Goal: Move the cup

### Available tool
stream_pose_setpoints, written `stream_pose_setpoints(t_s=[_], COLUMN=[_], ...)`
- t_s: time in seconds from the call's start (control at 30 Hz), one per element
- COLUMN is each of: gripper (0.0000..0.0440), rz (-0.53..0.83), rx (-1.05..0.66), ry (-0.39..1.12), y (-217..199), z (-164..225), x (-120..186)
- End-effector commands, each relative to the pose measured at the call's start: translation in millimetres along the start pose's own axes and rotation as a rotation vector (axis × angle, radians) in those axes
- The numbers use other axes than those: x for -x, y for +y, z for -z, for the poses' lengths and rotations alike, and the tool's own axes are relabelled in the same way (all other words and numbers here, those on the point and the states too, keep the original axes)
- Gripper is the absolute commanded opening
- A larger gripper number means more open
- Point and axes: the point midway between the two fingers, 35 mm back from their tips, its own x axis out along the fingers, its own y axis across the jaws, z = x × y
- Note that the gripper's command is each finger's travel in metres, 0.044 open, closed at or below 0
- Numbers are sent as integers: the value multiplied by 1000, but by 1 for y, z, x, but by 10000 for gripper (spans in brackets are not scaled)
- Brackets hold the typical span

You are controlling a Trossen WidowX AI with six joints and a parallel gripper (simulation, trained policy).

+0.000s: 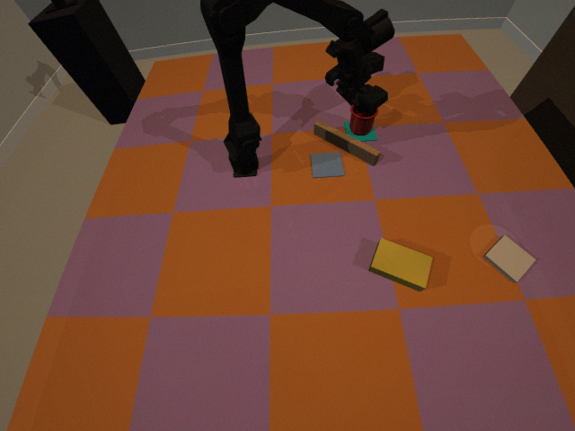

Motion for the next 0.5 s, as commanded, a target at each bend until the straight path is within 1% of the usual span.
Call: stream_pose_setpoints(t_s=[0.0, 0.4, 0.47], gripper=[146, 199, 214], rz=[-18, -37, -36], rx=[-3, -36, -41], ry=[-7, -82, -101], y=[1, 0, -1], z=[4, 2, -1], x=[8, 42, 48])
